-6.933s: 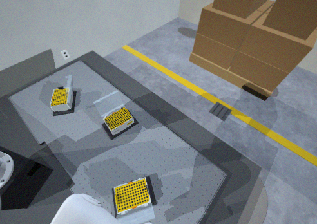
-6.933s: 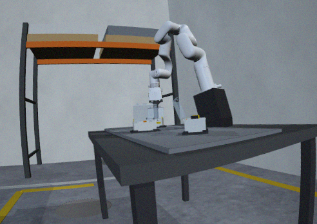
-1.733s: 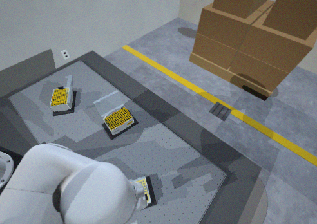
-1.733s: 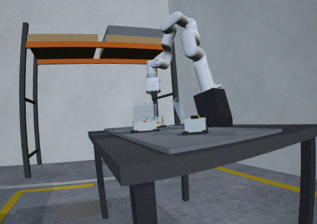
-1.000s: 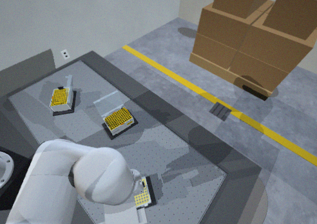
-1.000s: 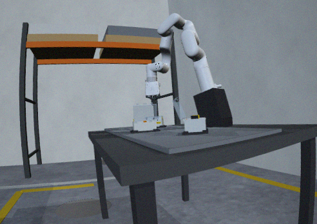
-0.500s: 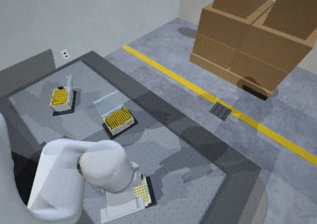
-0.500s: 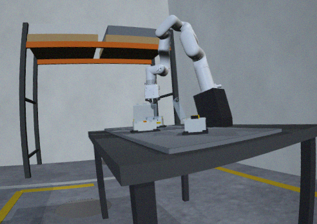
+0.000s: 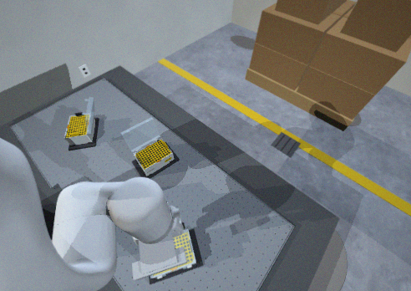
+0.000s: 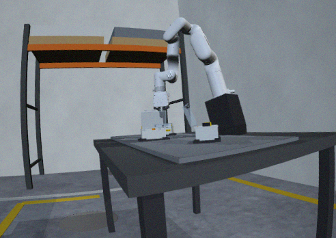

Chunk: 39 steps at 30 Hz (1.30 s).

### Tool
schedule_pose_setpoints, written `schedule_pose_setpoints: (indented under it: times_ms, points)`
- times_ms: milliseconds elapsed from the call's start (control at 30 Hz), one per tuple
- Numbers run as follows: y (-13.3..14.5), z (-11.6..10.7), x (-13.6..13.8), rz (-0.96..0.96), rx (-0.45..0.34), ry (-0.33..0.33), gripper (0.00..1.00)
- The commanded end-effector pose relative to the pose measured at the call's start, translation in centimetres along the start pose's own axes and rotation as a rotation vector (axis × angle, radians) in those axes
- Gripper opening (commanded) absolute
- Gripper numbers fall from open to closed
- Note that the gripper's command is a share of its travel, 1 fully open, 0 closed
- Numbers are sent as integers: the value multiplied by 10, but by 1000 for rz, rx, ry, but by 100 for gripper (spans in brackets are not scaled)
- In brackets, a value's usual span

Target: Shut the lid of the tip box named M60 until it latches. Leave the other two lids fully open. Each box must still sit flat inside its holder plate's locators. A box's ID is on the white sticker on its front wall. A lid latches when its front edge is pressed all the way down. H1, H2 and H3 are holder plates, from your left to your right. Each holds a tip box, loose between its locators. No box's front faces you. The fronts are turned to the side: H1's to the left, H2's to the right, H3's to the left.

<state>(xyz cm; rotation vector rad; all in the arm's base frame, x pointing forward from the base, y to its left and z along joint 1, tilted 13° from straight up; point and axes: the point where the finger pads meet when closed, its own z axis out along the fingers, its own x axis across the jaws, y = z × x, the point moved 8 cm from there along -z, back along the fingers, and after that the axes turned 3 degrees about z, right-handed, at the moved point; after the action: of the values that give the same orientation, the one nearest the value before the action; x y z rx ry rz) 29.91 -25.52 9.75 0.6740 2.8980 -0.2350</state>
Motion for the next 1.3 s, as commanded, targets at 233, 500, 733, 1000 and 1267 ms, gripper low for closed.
schedule_pose_setpoints:
  times_ms: [233,500,733,1000,1267]
  points:
    - [0,3,-1,0,2,-3,0]
    - [0,16,-1,0,2,-3,0]
    - [0,25,-1,0,2,-3,0]
    - [0,30,-1,0,2,-3,0]
    - [0,30,-1,0,2,-3,0]
